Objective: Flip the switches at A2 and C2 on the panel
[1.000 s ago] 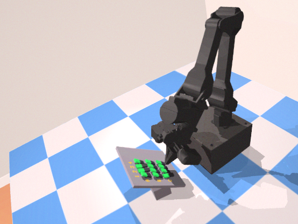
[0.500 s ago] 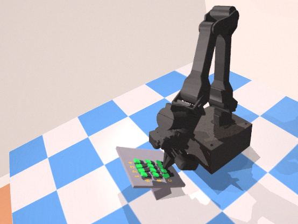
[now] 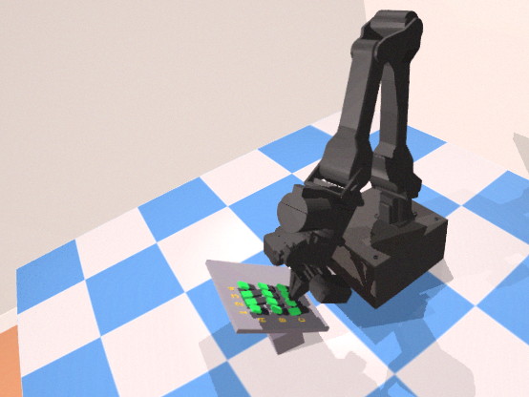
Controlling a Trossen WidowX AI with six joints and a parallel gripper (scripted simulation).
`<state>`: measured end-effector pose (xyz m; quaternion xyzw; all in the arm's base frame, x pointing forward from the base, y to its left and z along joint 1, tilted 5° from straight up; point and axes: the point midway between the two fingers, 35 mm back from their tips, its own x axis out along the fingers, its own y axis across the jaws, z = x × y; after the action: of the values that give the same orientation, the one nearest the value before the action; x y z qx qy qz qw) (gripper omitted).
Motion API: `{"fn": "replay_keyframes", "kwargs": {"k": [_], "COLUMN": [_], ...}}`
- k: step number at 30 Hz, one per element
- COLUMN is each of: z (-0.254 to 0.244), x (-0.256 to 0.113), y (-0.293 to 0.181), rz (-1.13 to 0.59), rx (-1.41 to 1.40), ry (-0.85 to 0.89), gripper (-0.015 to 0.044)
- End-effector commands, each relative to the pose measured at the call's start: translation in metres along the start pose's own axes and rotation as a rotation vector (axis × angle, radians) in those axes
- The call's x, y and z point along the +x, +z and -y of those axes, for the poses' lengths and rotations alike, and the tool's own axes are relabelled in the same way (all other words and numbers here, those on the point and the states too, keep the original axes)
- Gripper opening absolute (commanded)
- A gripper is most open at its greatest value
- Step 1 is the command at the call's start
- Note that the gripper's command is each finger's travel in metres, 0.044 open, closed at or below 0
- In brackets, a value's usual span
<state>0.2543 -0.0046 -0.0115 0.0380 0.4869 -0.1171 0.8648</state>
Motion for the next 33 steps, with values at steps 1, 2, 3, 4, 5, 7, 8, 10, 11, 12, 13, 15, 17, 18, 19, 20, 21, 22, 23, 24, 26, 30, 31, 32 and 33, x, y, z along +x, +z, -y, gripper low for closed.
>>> {"fn": "replay_keyframes", "kwargs": {"k": [1,2,3,4,5,7,8,10,11,12,13,15,17,18,19,20,21,22,23,24,26,30,31,32,33], "z": [-0.0005,-0.0005,-0.0005,-0.0005,-0.0005,-0.0006,-0.0005,-0.0005,-0.0005,-0.0005,-0.0005,-0.0005,-0.0005,-0.0005,-0.0005,-0.0005,-0.0005,-0.0005,-0.0005,-0.0005,-0.0005,-0.0005,-0.0005,-0.0005,-0.0005], "x": [0.0002,0.0002,0.0002,0.0002,0.0002,0.0005,0.0006,0.0009,0.001,0.0011,0.0013,0.0015,0.0018,0.0019,0.0021,0.0022,0.0023,0.0025,0.0026,0.0027,0.003,0.0035,0.0037,0.0038,0.0039], "y": [-0.0004,-0.0004,-0.0004,-0.0004,-0.0004,-0.0004,-0.0004,-0.0004,-0.0004,-0.0004,-0.0004,-0.0003,-0.0003,-0.0003,-0.0003,-0.0003,-0.0003,-0.0003,-0.0003,-0.0003,-0.0003,-0.0003,-0.0003,-0.0003,-0.0003], "rz": [-0.001,-0.001,-0.001,-0.001,-0.001,-0.001,-0.001,-0.001,-0.001,-0.001,-0.001,-0.001,-0.001,-0.001,-0.001,-0.001,-0.001,-0.001,-0.001,-0.001,-0.001,-0.001,-0.001,-0.001,-0.001], "rx": [-0.004,-0.004,-0.004,-0.004,-0.004,-0.004,-0.004,-0.004,-0.004,-0.004,-0.004,-0.004,-0.004,-0.004,-0.004,-0.004,-0.004,-0.004,-0.004,-0.004,-0.004,-0.004,-0.004,-0.004,-0.004], "ry": [0.004,0.004,0.004,0.004,0.004,0.004,0.004,0.004,0.004,0.004,0.004,0.004,0.004,0.004,0.004,0.004,0.004,0.004,0.004,0.004,0.004,0.004,0.004,0.004,0.004], "gripper": [0.0,0.0,0.0,0.0,0.0,0.0,0.0,0.0,0.0,0.0,0.0,0.0,0.0,0.0,0.0,0.0,0.0,0.0,0.0,0.0,0.0,0.0,0.0,0.0,0.0]}}
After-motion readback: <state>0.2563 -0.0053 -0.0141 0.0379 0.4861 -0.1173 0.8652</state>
